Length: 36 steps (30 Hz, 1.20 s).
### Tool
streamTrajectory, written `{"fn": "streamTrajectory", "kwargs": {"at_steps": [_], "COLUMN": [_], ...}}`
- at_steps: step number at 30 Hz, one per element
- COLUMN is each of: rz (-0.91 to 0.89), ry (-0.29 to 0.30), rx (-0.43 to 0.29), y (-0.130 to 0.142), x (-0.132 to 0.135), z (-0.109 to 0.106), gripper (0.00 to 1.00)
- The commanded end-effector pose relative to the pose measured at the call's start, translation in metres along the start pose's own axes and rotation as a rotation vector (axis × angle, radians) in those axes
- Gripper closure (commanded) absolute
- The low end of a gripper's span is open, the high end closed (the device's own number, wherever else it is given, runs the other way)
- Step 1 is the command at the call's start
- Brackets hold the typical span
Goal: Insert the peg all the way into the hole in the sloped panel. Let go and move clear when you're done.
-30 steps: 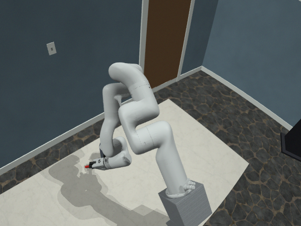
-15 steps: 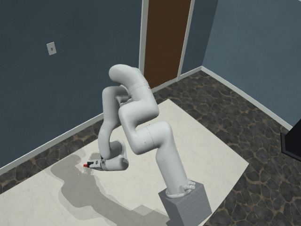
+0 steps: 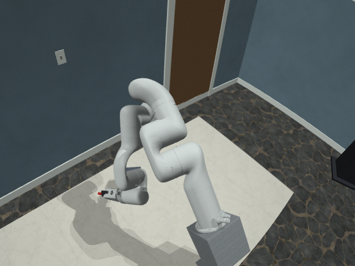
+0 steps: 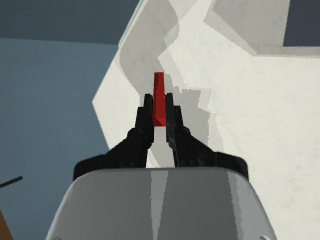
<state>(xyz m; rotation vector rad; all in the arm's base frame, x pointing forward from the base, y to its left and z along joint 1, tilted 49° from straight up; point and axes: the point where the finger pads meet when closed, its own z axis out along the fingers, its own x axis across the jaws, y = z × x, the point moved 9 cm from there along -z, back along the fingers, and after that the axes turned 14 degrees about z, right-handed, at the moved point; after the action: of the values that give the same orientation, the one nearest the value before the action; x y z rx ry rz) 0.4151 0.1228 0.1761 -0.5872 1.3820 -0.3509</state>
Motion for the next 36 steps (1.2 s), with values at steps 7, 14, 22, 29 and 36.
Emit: {"fn": "streamTrajectory", "kwargs": {"at_steps": [7, 14, 22, 29, 36], "rz": [0.011, 0.016, 0.017, 0.016, 0.011], "ry": [0.007, 0.019, 0.031, 0.049, 0.067], "rx": [0.06, 0.108, 0.149, 0.196, 0.236], "y": [0.006, 0.009, 0.012, 0.016, 0.018], "x": [-0.003, -0.003, -0.003, -0.003, -0.002], "z": [0.002, 0.003, 0.003, 0.002, 0.001], "gripper": [1.0, 1.0, 1.0, 1.0, 1.0]}}
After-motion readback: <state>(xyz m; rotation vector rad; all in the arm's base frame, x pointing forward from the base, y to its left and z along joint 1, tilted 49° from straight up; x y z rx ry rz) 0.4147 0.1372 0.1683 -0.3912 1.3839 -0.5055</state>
